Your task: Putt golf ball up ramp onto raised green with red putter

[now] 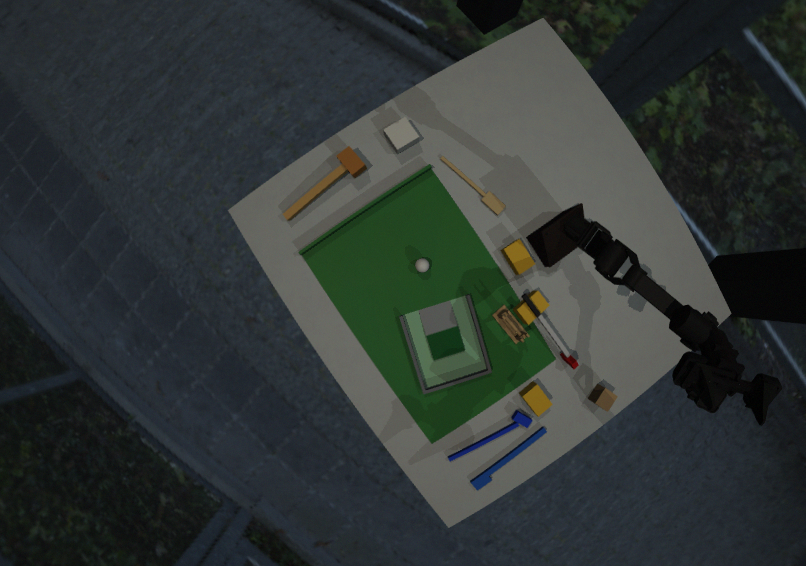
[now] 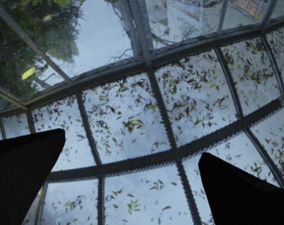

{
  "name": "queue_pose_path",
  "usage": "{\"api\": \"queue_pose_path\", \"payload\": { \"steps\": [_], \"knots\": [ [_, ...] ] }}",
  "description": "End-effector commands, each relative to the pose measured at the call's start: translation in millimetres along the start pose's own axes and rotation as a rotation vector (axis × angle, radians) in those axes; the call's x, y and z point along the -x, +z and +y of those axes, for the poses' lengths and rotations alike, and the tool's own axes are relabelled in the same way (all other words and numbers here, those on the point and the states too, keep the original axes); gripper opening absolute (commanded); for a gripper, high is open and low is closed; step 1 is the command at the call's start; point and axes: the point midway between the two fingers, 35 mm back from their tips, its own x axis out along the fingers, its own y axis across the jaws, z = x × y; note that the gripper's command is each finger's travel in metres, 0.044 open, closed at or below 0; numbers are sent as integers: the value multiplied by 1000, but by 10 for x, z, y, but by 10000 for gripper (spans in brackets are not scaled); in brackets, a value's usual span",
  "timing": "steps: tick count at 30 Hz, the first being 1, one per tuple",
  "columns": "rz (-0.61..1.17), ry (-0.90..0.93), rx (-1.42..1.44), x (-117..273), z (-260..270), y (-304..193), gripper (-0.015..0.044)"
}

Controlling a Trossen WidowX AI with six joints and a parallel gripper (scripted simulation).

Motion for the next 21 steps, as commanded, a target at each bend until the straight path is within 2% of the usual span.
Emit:
{"api": "queue_pose_path", "payload": {
  "steps": [1,6,12,21],
  "knots": [
    [71,-204,286,267,-650,1,440],
    [197,-440,663,680,-1347,138,440],
    [371,-696,1091,1252,-1958,565,440],
    [663,-1065,1630,2094,-2322,1533,440]
  ]
}}
